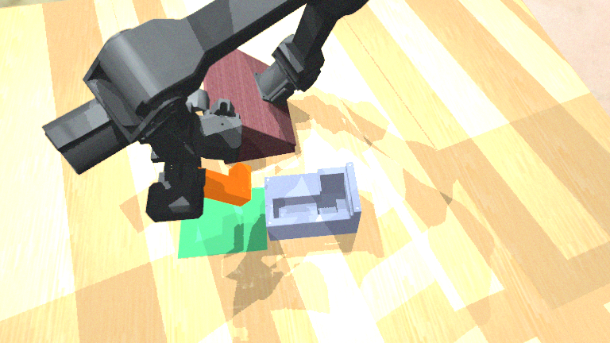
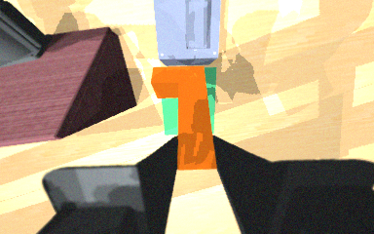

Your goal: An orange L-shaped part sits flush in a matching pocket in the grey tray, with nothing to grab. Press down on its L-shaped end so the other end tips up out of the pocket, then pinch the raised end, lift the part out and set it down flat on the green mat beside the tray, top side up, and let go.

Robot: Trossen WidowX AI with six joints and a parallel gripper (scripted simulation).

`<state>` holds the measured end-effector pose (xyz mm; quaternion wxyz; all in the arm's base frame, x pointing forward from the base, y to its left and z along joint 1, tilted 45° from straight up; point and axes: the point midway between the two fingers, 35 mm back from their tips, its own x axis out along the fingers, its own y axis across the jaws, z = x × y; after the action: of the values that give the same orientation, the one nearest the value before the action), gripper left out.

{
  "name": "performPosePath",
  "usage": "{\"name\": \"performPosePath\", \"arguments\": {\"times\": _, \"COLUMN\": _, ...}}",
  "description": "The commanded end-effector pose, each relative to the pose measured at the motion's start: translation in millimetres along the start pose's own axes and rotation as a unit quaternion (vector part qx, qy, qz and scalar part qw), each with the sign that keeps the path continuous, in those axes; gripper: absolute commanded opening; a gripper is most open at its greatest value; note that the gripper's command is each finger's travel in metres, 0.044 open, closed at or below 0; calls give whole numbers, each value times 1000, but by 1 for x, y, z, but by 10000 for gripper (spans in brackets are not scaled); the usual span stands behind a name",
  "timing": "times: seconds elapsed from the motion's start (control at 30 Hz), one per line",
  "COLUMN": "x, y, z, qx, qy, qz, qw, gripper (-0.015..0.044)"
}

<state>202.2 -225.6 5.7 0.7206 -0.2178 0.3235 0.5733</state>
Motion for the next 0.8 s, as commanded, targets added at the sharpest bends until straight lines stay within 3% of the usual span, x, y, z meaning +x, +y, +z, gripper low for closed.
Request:
{"name": "performPosePath", "arguments": {"times": 0.0, "x": -1, "y": 1, "z": -13, "qx": -4, "qy": 3, "qz": 0, "qw": 1000, "gripper": 0}}
{"name": "performPosePath", "arguments": {"times": 0.77, "x": 28, "y": 1, "z": -13, "qx": -4, "qy": 3, "qz": 0, "qw": 1000, "gripper": 0}}
